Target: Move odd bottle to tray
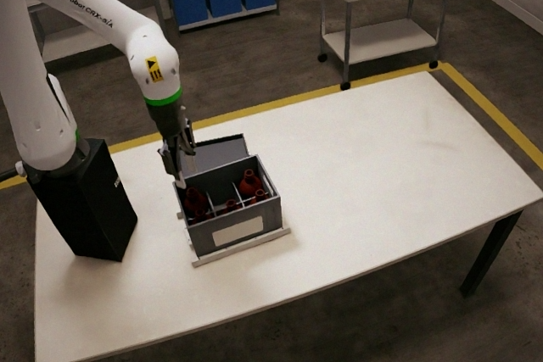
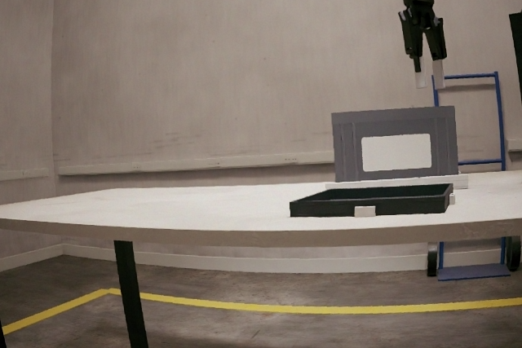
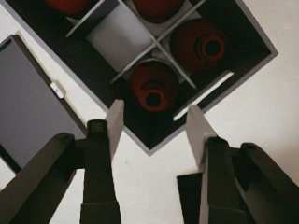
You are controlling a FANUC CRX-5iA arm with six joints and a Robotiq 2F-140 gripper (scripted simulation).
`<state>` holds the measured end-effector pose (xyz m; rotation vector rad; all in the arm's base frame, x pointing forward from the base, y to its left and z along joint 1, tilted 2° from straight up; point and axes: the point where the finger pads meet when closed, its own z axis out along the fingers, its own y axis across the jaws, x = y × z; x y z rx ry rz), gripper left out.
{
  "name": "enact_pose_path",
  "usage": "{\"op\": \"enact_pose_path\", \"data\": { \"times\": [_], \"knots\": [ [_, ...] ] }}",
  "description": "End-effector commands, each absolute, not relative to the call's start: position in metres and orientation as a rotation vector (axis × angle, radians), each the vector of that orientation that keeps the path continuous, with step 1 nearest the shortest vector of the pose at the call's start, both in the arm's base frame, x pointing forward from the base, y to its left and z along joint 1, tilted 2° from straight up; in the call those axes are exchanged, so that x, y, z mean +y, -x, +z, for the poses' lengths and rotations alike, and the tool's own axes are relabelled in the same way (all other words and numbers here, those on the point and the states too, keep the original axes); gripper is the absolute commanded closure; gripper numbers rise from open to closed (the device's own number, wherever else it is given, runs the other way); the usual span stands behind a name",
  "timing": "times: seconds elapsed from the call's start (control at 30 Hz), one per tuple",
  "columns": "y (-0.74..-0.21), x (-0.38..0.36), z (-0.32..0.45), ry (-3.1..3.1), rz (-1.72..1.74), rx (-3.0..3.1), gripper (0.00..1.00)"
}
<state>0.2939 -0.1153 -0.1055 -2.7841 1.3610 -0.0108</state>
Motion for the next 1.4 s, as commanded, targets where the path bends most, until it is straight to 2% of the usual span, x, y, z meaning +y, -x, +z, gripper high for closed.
{"op": "enact_pose_path", "data": {
  "times": [0.0, 1.37],
  "knots": [
    [-0.295, -0.115, -0.108, 2.784, -0.012, 1.361, 0.56],
    [-0.296, -0.113, -0.14, 2.784, -0.013, 1.361, 0.56]
  ]
}}
